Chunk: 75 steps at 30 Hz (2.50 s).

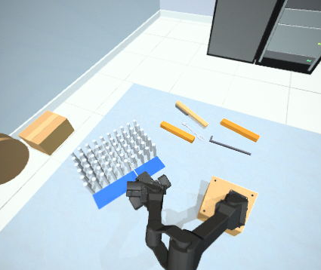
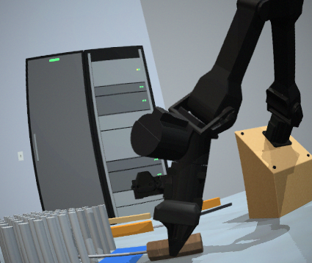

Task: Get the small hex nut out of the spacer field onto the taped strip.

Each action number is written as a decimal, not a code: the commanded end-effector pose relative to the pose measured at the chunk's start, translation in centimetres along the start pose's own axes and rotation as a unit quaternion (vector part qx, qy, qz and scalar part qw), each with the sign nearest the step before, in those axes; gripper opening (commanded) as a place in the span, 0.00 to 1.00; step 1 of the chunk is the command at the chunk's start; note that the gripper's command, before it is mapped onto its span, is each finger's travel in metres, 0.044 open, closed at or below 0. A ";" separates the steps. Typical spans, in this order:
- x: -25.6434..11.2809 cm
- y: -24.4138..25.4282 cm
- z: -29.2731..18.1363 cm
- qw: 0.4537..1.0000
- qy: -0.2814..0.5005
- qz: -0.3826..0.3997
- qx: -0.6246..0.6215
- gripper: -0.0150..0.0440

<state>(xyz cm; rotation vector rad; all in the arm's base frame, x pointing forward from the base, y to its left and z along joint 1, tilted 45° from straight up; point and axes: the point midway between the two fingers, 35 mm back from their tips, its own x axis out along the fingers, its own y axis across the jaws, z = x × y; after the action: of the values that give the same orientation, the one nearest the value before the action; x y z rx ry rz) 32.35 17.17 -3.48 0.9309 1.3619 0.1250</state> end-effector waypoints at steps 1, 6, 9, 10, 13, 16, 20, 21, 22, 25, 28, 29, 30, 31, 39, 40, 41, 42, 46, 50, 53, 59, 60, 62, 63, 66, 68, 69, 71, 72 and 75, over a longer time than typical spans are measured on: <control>-0.2 -0.2 -0.3 1.000 -0.003 -0.002 0.002 0.25; -0.3 -0.2 -0.6 1.000 -0.003 -0.002 0.002 0.25; -0.3 -0.2 -0.8 1.000 -0.002 -0.002 0.002 0.25; -0.4 -0.2 -0.9 1.000 -0.002 -0.002 0.002 0.25; -0.4 -0.2 -1.1 1.000 -0.002 -0.002 0.002 0.25; -0.5 -0.2 -1.3 1.000 -0.002 -0.002 0.002 0.25; -0.6 -0.2 -1.6 1.000 -0.002 -0.002 0.002 0.25; -0.6 -0.2 -1.6 1.000 -0.002 -0.002 0.002 0.25; -0.6 -0.2 -1.7 1.000 -0.002 -0.002 0.002 0.25; -0.7 -0.2 -1.9 1.000 -0.002 -0.002 0.002 0.25; -0.8 -0.2 -2.1 1.000 -0.002 -0.002 0.002 0.25; -0.8 -0.2 -2.2 1.000 -0.002 -0.002 0.002 0.25; -0.8 -0.2 -2.2 1.000 -0.002 -0.002 0.002 0.25; -0.9 -0.2 -2.3 1.000 -0.002 -0.002 0.002 0.25; -1.0 -0.2 -2.8 1.000 -0.002 -0.002 0.002 0.25; -1.1 -0.2 -2.9 1.000 -0.002 -0.002 0.002 0.25; -1.1 -0.2 -3.0 1.000 -0.002 -0.002 0.002 0.25; -1.1 -0.2 -3.0 1.000 -0.002 -0.002 0.002 0.25; -1.2 -0.2 -3.3 1.000 -0.002 -0.002 0.002 0.25; -1.3 -0.2 -3.6 1.000 -0.002 -0.002 0.002 0.25; -1.4 -0.2 -3.8 1.000 -0.002 -0.002 0.002 0.25; -1.5 -0.2 -4.1 1.000 -0.002 -0.002 0.002 0.25; -1.5 -0.2 -4.2 1.000 -0.002 -0.002 0.002 0.25; -1.6 -0.2 -4.3 1.000 -0.002 -0.002 0.003 0.25; -1.6 -0.2 -4.4 1.000 -0.002 -0.003 0.003 0.25; -1.7 -0.2 -4.6 1.000 -0.002 -0.003 0.003 0.25; -1.7 -0.2 -4.7 1.000 -0.001 -0.003 0.003 0.25; -1.7 -0.2 -4.8 1.000 -0.001 -0.003 0.003 0.25; -1.8 -0.2 -4.9 1.000 -0.001 -0.003 0.003 0.25; -1.8 -0.2 -5.0 1.000 -0.001 -0.003 0.003 0.25; -1.9 -0.2 -5.2 1.000 -0.001 -0.003 0.003 0.25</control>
<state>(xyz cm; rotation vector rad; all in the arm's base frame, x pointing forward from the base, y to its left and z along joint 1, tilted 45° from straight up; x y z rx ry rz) 27.60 18.61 -1.74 0.9318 1.3659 0.1241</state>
